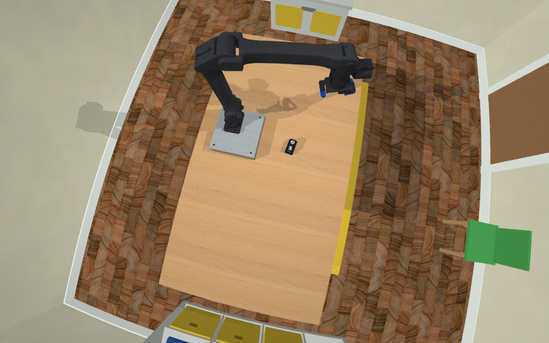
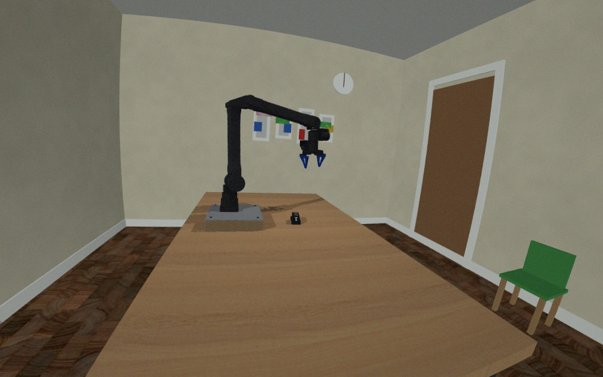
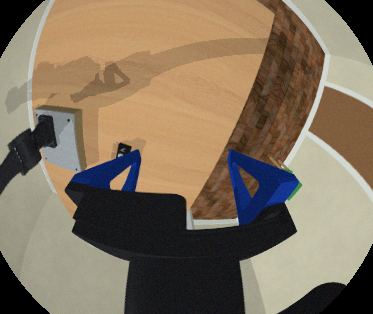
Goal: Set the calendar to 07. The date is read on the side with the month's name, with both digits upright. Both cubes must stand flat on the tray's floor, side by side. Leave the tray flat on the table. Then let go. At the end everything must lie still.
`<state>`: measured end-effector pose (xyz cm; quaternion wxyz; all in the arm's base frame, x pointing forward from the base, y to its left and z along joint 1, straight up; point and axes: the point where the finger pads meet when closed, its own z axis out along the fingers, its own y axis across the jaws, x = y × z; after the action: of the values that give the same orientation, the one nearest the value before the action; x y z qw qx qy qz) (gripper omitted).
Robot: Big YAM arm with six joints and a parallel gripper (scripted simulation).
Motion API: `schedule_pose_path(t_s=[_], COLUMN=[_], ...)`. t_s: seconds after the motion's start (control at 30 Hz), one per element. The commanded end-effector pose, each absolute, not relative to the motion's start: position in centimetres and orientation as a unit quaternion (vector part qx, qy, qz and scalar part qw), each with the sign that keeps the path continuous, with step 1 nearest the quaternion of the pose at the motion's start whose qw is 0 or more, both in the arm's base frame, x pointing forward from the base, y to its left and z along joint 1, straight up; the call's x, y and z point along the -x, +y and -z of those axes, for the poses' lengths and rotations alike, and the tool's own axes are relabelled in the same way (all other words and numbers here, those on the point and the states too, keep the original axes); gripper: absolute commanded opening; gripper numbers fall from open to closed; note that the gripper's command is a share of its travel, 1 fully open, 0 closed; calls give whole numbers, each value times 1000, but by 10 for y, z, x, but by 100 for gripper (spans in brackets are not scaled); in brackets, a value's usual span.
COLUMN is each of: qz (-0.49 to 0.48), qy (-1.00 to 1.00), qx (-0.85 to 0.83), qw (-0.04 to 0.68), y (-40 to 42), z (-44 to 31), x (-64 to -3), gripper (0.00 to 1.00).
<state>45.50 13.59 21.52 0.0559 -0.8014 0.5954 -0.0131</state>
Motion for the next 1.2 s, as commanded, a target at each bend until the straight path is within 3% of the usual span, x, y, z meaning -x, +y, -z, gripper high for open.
schedule_pose_path(t_s=[0.0,0.3,0.4,0.5,1.0,1.17], qz=[31,25,23,20,20,6], qy=[621,725,725,756,760,760], qx=[780,687,687,654,649,650], qw=[67,28,30,16,16,6], y=[92,-45,-44,-77,-80,-80], z=[-222,-153,-153,-130,-131,-81], x=[-449,-366,-366,-328,-328,-322], gripper=[100,100,100,100,100,100])
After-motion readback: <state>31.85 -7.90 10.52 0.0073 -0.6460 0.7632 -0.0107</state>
